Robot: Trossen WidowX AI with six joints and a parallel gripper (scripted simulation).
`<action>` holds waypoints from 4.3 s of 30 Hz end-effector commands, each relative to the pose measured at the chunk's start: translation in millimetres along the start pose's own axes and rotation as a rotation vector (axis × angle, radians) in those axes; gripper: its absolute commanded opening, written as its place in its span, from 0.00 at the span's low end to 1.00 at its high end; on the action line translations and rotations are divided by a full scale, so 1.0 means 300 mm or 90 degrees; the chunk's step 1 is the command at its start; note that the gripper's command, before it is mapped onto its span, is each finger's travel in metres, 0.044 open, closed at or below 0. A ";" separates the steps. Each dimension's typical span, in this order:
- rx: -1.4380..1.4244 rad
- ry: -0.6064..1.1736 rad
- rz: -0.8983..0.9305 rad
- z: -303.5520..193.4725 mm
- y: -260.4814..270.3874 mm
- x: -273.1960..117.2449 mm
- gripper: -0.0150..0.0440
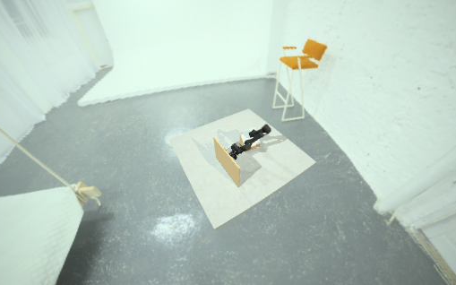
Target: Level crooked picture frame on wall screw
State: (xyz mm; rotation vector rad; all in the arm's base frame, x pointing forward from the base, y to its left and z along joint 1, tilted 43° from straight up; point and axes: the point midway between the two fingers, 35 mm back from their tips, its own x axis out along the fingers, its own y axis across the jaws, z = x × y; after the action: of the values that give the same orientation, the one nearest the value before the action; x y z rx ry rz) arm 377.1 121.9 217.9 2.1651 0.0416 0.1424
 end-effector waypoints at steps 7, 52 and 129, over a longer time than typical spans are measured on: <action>0.004 0.002 0.001 -0.001 0.013 0.000 0.25; 0.004 0.002 0.001 0.000 0.036 0.000 0.25; 0.004 0.002 0.001 0.024 0.031 0.000 0.25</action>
State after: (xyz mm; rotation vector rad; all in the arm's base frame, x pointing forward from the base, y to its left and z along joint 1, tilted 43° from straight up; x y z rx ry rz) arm 377.0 114.6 222.7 2.1634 0.0532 0.1468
